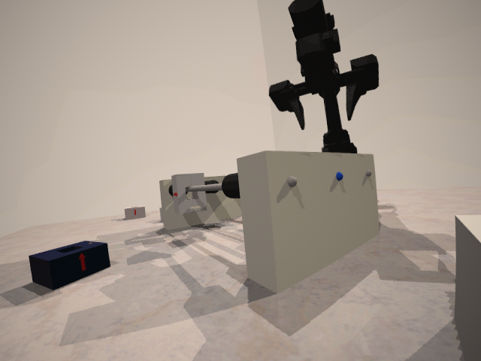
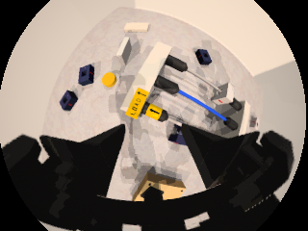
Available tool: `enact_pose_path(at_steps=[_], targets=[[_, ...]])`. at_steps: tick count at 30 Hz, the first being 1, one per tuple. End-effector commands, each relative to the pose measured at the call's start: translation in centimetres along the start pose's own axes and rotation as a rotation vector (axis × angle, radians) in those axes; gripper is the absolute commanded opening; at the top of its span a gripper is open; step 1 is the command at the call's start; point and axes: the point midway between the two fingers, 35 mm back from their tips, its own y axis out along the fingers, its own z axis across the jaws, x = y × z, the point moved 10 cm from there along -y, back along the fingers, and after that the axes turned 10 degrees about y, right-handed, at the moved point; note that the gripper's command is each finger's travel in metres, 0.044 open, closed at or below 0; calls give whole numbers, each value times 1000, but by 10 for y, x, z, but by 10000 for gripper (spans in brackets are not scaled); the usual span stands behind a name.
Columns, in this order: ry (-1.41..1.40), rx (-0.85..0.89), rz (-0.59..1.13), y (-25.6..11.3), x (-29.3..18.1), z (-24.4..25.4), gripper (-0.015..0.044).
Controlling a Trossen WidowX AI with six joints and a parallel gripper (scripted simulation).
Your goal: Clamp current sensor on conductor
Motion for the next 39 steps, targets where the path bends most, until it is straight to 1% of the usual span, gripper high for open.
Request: enact_pose_path(at_steps=[1,4,6,14,39], targets=[[193,-86,45,16,-21,-38,321],[347,-145,78,27,-42,-64,321],[382,-158,85,30,-48,-69,321],[382,-158,85,34,-48,-70,321],[382,-158,84,74,-51,-76,321]])
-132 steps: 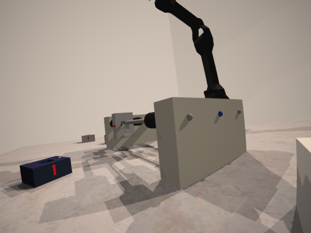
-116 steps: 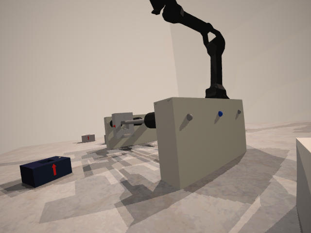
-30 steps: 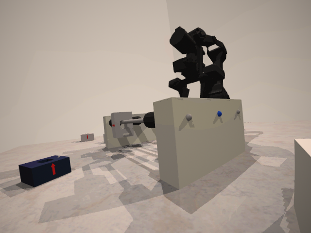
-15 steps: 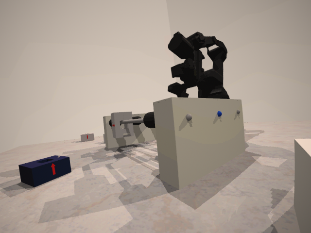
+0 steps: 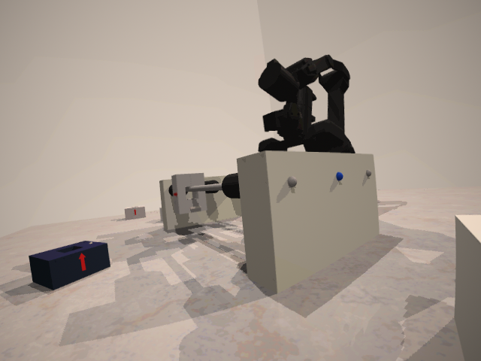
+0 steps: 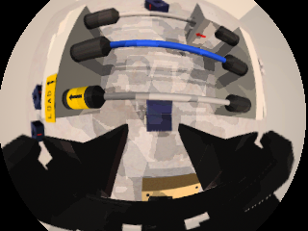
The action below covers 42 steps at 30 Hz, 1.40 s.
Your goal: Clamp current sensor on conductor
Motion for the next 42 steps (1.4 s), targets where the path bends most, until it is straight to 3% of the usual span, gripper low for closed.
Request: enact_pose_path(at_steps=[1,12,38,42], targets=[[-5,-4,8,9,-1,0,321],[-5,-4,8,22,-3,-1,321],[0,-2,2,18,-2,-1,148],[-5,-4,8,16,-2,-1,43]])
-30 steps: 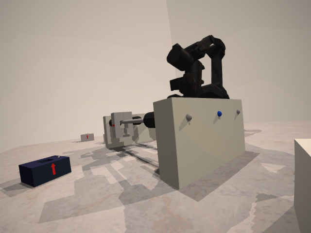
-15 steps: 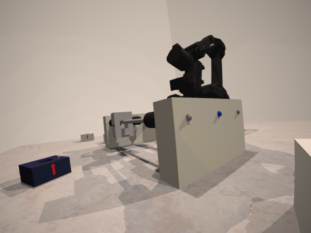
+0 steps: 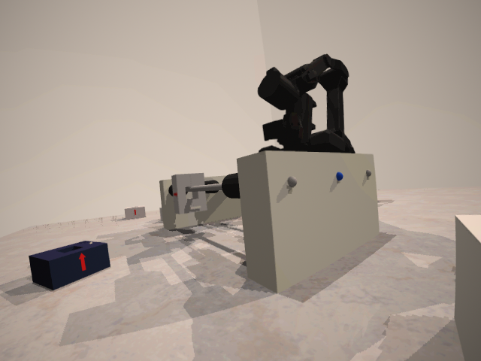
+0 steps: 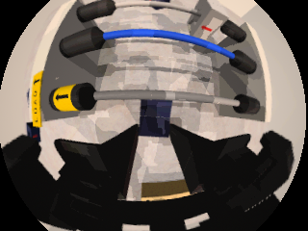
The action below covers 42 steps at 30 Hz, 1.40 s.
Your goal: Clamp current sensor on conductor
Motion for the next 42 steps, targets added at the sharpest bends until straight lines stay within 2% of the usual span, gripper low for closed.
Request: enact_pose_path(at_steps=[1,2,15,22,34,38,42], targets=[[-4,1,1,-2,-1,0,16],[-4,1,1,-3,-3,0,0],[-4,0,5,-14,-42,-7,0],[-4,0,5,-12,-45,-7,0],[-8,3,8,-13,-43,-7,315],[-8,3,8,-15,-43,-7,321],[-5,1,7,-59,-44,-7,321]])
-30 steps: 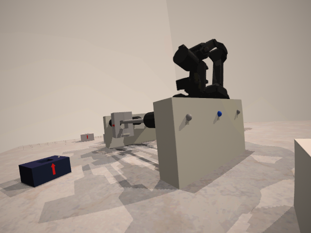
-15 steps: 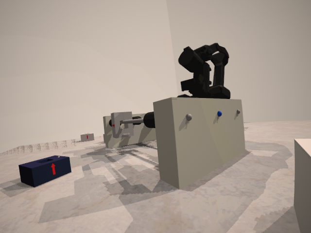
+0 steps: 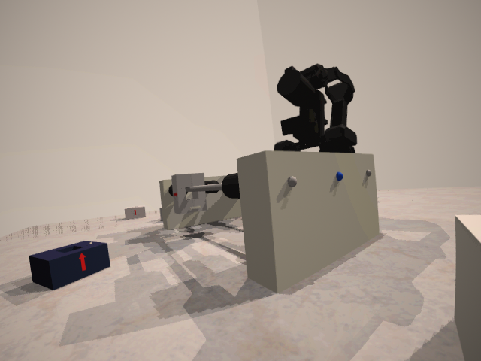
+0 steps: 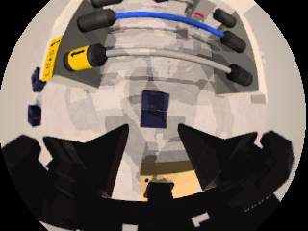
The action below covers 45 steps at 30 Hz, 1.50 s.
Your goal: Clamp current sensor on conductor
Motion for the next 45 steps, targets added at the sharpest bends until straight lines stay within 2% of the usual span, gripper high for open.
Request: enact_pose_path(at_steps=[1,7,15,24,45], targets=[[6,4,-26,-37,-2,-1,321],[-54,1,-16,-39,-1,0,320],[-781,17,104,-39,27,5,320],[-1542,143,208,-31,59,9,320],[-1557,146,210,-10,57,9,320]])
